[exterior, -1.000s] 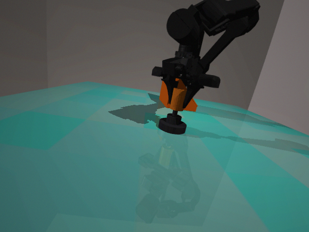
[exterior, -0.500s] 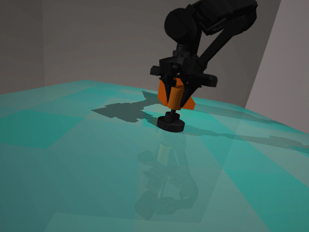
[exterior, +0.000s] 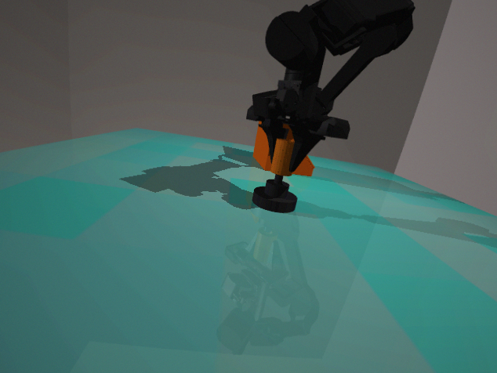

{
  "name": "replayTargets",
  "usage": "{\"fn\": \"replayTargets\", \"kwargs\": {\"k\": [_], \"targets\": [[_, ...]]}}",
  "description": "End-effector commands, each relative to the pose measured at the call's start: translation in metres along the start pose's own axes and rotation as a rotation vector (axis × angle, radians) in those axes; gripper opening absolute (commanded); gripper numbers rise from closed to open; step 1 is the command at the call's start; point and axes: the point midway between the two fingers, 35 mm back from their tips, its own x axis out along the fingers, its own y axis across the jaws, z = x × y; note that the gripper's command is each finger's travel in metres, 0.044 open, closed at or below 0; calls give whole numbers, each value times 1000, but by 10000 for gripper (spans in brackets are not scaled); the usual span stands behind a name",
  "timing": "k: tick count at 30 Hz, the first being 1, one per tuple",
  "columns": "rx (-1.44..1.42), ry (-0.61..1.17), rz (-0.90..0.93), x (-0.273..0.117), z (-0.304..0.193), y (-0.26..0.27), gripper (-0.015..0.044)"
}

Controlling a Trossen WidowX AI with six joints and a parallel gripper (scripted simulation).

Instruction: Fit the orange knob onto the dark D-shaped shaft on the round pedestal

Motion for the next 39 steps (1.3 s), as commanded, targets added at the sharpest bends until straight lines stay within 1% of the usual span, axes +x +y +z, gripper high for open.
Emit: {"fn": "replayTargets", "kwargs": {"k": [1, 13, 25, 28, 32, 39], "targets": [[27, -3, 4, 0, 1, -1, 0], [27, -2, 4, 3, 1, 0, 0], [27, -3, 4, -2, 0, 0, 0], [81, -2, 4, -2, 0, 0, 0], [226, -2, 4, -2, 1, 0, 0], [237, -2, 4, 1, 1, -1, 0]]}}
